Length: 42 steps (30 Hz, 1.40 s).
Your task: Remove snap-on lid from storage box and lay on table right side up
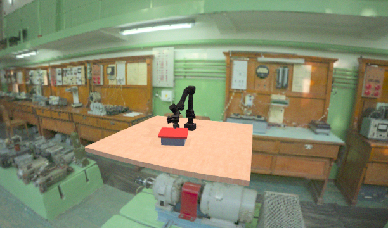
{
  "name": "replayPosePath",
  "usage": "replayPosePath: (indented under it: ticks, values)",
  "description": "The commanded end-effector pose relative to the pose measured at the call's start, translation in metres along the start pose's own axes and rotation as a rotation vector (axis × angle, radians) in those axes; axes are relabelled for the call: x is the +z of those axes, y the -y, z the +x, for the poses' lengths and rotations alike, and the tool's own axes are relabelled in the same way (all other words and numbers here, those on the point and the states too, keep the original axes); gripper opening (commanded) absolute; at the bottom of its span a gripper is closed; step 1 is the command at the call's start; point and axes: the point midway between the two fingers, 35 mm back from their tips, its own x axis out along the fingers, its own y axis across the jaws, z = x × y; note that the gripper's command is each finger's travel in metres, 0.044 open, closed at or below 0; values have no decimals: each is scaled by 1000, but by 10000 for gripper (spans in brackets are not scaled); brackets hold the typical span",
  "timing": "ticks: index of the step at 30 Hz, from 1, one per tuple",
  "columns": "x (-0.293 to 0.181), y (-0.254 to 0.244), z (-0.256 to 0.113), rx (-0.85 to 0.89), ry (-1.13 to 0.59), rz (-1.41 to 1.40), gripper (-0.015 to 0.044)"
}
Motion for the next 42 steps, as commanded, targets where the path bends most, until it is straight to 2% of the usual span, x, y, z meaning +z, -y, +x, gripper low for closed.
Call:
replayPosePath:
  ticks: [1,42]
  values:
    - [0,0,0,-1,3,1,0]
    - [0,-47,-22,1,5,2,0]
